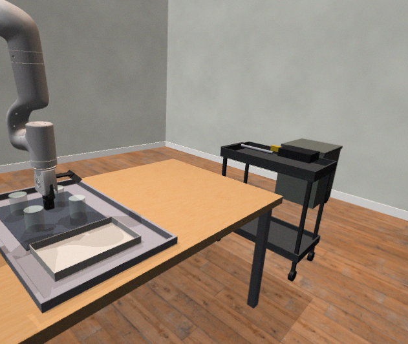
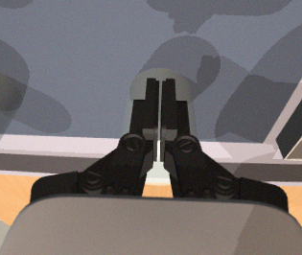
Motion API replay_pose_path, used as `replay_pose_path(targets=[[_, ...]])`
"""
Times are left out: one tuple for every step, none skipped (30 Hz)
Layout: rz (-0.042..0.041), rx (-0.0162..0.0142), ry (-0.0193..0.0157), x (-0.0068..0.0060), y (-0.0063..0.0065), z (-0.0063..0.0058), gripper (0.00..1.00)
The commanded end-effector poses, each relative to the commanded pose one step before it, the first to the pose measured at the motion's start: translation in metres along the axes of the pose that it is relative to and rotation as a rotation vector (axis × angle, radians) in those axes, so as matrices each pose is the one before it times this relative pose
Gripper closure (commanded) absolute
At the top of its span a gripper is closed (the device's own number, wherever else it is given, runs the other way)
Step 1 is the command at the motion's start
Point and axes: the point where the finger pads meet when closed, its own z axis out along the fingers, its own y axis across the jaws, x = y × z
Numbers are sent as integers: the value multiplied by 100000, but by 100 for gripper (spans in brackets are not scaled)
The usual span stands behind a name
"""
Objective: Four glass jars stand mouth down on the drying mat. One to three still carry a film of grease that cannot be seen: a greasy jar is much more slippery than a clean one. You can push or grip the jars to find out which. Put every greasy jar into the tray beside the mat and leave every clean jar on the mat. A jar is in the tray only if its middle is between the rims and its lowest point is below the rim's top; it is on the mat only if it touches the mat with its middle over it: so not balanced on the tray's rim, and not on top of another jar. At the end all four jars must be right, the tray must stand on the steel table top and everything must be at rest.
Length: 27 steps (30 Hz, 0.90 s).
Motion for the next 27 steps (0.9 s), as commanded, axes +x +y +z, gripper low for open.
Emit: replay_pose_path(targets=[[3,-147,231,27,9,-39,100],[0,0,0,0,0,0,100],[0,0,0,-13,0,0,100],[0,0,0,-13,0,0,100],[0,0,0,-13,0,0,100],[0,0,0,-13,0,0,100],[0,0,0,-13,0,0,100],[0,0,0,-13,0,0,100],[0,0,0,-13,0,0,100],[0,0,0,-13,0,0,100],[0,0,0,-13,0,0,100],[0,0,0,-13,0,0,100],[0,0,0,-13,0,0,100],[0,0,0,-13,0,0,100],[0,0,0,-13,0,0,100],[0,0,0,-13,0,0,100],[0,0,0,-13,0,0,100],[0,0,0,0,0,0,100],[0,0,0,0,0,0,100],[0,0,0,-13,0,0,100],[0,0,0,-13,0,0,100],[0,0,0,-13,0,0,100],[0,0,0,-13,0,0,100],[0,0,0,-13,0,0,100],[0,0,0,-13,0,0,100],[0,0,0,-13,0,0,100],[0,0,0,-13,0,0,100]])
